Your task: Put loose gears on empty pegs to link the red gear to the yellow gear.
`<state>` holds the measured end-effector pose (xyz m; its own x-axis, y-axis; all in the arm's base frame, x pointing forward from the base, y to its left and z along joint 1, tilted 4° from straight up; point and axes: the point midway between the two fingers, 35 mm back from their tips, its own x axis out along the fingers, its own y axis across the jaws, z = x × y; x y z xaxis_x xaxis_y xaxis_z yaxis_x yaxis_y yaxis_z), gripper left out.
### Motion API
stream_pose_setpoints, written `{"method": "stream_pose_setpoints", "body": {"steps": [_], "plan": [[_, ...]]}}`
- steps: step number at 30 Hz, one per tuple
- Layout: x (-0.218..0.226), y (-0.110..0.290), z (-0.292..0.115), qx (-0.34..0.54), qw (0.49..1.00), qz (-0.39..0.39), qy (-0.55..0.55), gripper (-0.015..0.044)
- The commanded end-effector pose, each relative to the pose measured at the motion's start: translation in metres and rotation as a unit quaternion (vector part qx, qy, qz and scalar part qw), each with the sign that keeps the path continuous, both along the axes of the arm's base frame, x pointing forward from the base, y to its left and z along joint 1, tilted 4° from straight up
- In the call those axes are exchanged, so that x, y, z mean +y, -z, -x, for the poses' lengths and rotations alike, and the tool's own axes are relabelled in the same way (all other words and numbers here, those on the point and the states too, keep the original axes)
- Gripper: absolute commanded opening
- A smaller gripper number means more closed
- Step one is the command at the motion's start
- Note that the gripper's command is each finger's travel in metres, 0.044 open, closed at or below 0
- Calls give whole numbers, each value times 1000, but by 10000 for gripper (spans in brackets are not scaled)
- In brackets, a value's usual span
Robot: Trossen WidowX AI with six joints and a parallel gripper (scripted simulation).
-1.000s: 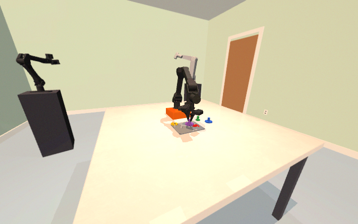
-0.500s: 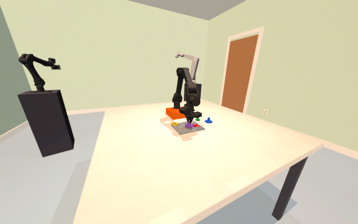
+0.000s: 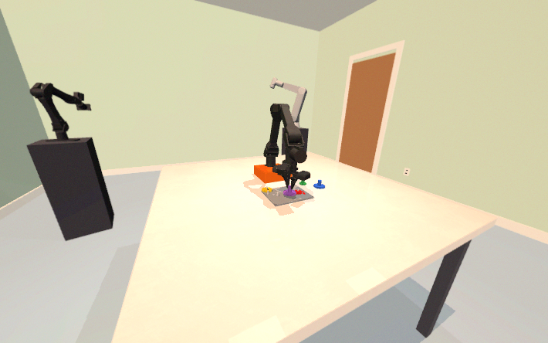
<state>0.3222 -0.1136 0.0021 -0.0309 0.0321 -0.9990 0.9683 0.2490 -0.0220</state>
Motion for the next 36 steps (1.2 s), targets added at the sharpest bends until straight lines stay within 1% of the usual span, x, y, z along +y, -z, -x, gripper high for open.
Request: {"method": "stream_pose_setpoints", "body": {"steps": [1, 7, 15, 20, 21, 25, 31, 35, 36], "plan": [[-1, 1, 1, 0, 999, 0, -33, 0], [-1, 3, 0, -1, 999, 0, -43, 0], [0, 5, 0, 1, 1000, 1, 4, 0], [1, 1, 0, 1, 1000, 2, 25, 131], [1, 0, 1, 2, 1000, 2, 31, 140], [1, -5, 0, 2, 999, 2, 33, 140], [0, -44, -1, 2, 999, 2, 33, 140], [0, -45, -1, 2, 999, 2, 33, 140], [2, -38, -2, 2, 1000, 2, 20, 166]]}}
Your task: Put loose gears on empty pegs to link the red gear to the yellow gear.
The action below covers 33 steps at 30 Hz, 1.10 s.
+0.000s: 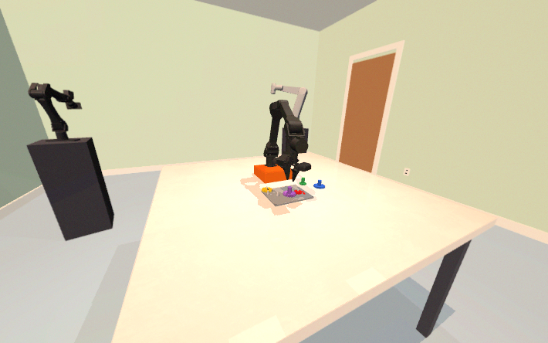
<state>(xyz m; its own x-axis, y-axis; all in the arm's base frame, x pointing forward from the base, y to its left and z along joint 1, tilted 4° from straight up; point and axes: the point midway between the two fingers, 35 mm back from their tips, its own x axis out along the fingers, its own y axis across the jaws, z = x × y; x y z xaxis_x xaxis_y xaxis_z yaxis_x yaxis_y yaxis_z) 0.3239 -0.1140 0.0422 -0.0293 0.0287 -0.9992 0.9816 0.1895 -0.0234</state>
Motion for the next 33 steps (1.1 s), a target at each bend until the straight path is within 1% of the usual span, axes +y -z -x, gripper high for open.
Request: {"method": "stream_pose_setpoints", "body": {"steps": [1, 3, 5, 7, 10, 11, 15, 17, 25, 33], "plan": [[11, 2, -3, 0, 999, -2, -41, 193], [42, 1, -11, -4, 988, -6, -153, 245], [77, 0, -16, -9, 962, -11, -274, 297], [111, -1, -18, -13, 921, -15, -389, 350], [154, -3, -15, -19, 852, -20, -523, 429], [167, -3, -14, -20, 826, -22, -563, 440], [215, -5, -2, -26, 715, -28, -699, 440], [220, -5, -4, -27, 694, -29, -718, 440], [219, -5, -6, -27, 694, -29, -718, 440], [220, 18, -5, -27, 694, -29, -718, 440]]}}
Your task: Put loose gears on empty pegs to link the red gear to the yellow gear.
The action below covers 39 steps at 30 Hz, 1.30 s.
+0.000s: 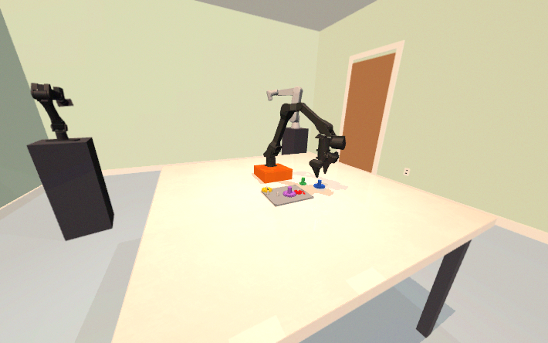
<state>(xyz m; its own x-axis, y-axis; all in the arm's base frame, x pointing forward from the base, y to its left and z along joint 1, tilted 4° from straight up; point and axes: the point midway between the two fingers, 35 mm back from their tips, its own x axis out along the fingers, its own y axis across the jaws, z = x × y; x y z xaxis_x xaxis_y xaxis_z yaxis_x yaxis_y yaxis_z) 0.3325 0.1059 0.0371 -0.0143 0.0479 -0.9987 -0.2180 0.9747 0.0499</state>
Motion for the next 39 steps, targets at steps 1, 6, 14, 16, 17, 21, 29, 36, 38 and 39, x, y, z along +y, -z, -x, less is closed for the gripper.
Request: {"method": "stream_pose_setpoints", "body": {"steps": [1, 6, 14, 16, 17, 21, 29, 36, 38, 39], "plan": [[0, 13, 3, 8, 1000, 0, -3, 440], [1, 15, 4, 8, 1000, 0, -3, 440], [2, 28, 4, 8, 1000, 0, -3, 440], [2, 32, 4, 8, 1000, 0, -3, 440], [2, 33, 4, 8, 1000, 0, -3, 440], [2, 39, 5, 8, 1000, 0, -3, 440], [2, 40, 5, 8, 1000, 0, -3, 440], [2, 40, 5, 8, 1000, 0, -3, 256], [2, 40, 5, 8, 1000, 0, -3, 204], [2, 40, 5, 8, 1000, 0, -3, 178]]}}
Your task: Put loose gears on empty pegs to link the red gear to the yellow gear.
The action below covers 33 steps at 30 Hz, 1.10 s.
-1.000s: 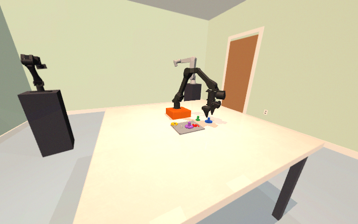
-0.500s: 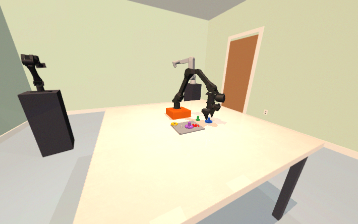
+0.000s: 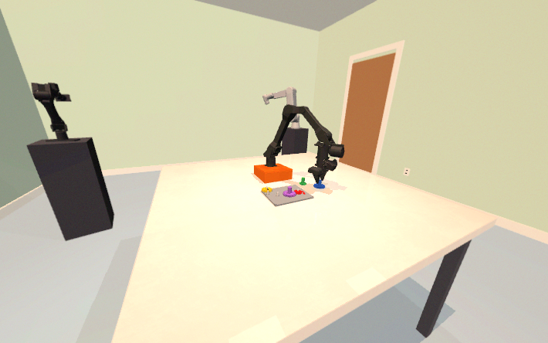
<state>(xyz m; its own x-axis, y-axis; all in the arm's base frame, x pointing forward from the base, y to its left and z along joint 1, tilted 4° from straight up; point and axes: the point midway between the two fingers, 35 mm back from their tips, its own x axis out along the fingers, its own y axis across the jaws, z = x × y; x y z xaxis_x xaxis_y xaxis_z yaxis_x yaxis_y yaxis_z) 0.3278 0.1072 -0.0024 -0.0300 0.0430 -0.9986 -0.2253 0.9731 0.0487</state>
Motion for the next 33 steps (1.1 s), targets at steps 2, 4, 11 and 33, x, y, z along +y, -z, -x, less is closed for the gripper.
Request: {"method": "stream_pose_setpoints", "body": {"steps": [2, 4, 11, 33], "plan": [[1, 1, 0, 1, 1000, -3, 1, 125], [1, 1, 0, 1, 1000, -3, 1, 72], [1, 1, 0, 1, 1000, -3, 1, 26], [3, -33, -7, -16, 1000, 0, -19, 0]]}}
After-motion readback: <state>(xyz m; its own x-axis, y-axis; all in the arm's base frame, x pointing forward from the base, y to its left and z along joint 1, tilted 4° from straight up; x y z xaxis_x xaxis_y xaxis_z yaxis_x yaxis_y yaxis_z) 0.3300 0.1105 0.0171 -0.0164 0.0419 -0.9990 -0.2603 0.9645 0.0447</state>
